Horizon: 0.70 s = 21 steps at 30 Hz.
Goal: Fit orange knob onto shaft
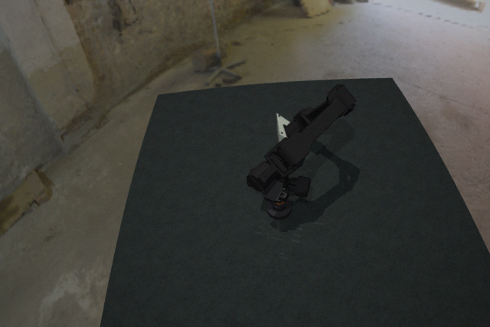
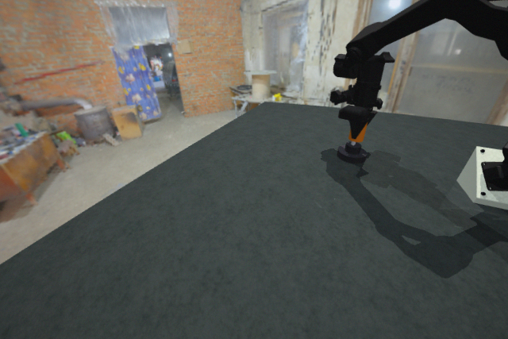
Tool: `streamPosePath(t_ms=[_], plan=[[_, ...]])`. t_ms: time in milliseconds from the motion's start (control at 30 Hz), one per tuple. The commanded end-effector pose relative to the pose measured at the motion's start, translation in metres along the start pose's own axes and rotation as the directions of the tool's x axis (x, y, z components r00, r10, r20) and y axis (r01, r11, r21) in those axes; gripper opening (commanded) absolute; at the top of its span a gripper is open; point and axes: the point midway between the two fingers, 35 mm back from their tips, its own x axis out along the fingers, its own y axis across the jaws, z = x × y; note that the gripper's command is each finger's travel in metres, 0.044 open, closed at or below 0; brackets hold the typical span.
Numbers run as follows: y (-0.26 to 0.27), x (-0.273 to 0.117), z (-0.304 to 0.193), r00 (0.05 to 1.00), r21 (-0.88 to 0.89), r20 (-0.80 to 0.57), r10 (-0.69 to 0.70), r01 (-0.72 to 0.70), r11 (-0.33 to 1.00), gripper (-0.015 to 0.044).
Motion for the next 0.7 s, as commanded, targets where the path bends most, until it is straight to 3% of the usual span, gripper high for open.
streamPosePath(t_ms=[0, 200, 333, 667], plan=[[0.0022, -0.0045, 0.0015, 1.0, 0.504, 0.006, -0.003, 0.0, 0.864, 0.0], [0.0024, -0.005, 0.0031, 1.0, 0.811, 0.006, -0.003, -0.003, 0.584, 0.0], [0.0016, -0.005, 0.005, 1.0, 0.924, 0.006, -0.003, -0.004, 0.382, 0.0], [-0.0009, -0.0022, 0.0056, 1.0, 0.929, 0.006, -0.003, -0.004, 0.371, 0.0]])
